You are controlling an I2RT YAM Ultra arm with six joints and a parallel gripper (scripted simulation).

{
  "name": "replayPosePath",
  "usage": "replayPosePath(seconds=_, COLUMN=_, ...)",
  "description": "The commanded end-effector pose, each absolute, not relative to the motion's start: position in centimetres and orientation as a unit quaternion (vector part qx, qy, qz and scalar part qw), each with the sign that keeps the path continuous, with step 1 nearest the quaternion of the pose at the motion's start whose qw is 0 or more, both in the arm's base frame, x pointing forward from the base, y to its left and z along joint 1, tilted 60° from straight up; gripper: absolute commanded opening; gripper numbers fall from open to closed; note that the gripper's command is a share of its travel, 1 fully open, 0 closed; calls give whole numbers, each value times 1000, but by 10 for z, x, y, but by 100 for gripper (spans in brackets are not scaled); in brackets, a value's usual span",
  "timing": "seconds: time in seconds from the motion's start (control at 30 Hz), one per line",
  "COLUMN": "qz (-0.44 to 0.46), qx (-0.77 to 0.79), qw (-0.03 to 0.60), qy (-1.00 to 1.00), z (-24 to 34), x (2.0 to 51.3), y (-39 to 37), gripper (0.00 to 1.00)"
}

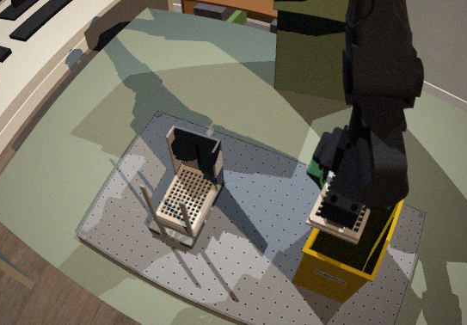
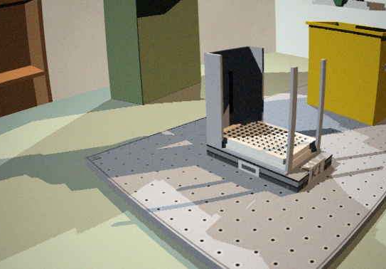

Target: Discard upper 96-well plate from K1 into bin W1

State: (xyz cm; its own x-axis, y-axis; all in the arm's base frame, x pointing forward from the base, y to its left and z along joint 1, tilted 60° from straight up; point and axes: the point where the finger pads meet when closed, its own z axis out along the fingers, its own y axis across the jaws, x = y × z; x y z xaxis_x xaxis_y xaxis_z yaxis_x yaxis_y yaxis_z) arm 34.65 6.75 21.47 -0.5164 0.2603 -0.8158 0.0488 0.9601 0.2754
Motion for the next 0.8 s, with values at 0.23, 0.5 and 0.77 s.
replayPosePath(seconds=0.23, qz=103, qx=105, qw=491, qy=859, z=226, x=348, y=94, gripper=0)
replayPosePath(seconds=0.5, qz=103, qx=105, qw=491, qy=859, z=228, x=348, y=104, gripper=0)
replayPosePath(seconds=0.77, qz=103, qx=105, qw=491, qy=859, z=228, x=348, y=102, gripper=0)
